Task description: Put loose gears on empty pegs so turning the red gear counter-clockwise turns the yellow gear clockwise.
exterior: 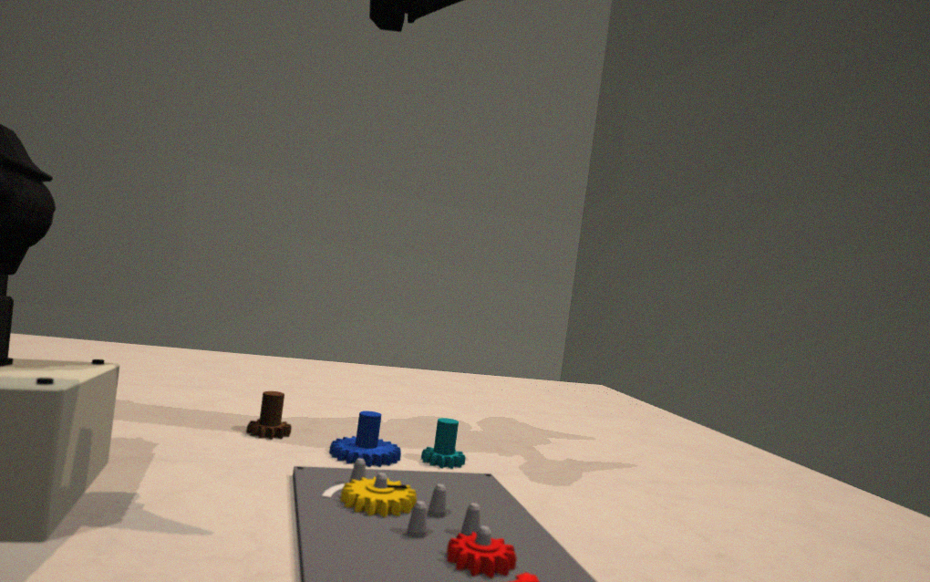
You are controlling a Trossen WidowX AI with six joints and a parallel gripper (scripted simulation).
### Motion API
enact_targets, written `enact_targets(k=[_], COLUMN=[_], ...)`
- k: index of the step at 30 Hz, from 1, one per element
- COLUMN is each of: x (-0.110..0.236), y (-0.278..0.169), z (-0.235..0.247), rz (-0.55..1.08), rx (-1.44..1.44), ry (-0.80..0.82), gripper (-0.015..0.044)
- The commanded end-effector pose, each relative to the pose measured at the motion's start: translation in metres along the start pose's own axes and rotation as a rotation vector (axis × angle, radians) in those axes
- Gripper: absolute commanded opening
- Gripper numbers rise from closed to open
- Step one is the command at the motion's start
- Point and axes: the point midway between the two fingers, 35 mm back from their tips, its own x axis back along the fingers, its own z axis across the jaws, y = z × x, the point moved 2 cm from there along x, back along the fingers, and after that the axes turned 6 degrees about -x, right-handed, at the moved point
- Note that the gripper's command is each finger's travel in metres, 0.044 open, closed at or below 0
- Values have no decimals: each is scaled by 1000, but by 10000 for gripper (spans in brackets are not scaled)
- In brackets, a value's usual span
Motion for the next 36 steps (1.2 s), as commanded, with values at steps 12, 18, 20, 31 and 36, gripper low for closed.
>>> enact_targets(k=[12,18,20,31,36], x=[-72,-83,-83,-53,-49], y=[-116,-180,-203,-300,-300], z=[46,69,77,106,103], rz=[600,913,1033,1589,1590], rx=[240,357,397,560,560], ry=[148,262,309,552,552], gripper=[440,440,440,440,440])
